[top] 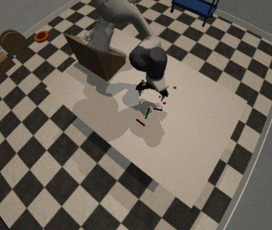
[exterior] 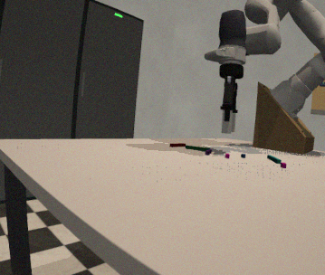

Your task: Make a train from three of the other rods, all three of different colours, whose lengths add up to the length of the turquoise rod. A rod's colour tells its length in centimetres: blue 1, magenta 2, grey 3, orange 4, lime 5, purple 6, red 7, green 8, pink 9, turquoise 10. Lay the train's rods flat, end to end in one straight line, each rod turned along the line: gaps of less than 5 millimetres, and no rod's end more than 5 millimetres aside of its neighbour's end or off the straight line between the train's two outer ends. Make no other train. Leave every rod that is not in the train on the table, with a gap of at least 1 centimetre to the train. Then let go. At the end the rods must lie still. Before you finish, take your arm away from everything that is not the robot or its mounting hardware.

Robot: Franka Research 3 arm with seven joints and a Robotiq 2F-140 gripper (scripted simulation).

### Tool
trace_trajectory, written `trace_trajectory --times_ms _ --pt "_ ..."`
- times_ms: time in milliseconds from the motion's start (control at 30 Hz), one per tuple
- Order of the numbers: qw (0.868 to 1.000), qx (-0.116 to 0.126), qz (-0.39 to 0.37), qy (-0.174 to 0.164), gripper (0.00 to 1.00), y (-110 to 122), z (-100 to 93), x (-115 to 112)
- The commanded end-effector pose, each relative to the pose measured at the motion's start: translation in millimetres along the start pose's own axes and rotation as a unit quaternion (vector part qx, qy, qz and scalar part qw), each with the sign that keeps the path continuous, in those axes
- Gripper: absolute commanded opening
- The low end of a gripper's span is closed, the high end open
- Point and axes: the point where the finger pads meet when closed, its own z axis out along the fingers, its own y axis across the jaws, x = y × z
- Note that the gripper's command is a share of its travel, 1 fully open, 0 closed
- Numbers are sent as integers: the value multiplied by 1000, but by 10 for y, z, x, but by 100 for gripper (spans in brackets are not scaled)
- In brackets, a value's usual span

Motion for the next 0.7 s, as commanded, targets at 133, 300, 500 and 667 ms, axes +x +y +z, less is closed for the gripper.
trace_trajectory --times_ms 133,300,500,667 --pt "993 5 119 4 100 -42 4 -44" --pt "986 5 164 4 100 -51 7 -66" --pt "980 5 201 3 100 -59 8 -84" --pt "965 5 262 3 100 -71 11 -114"
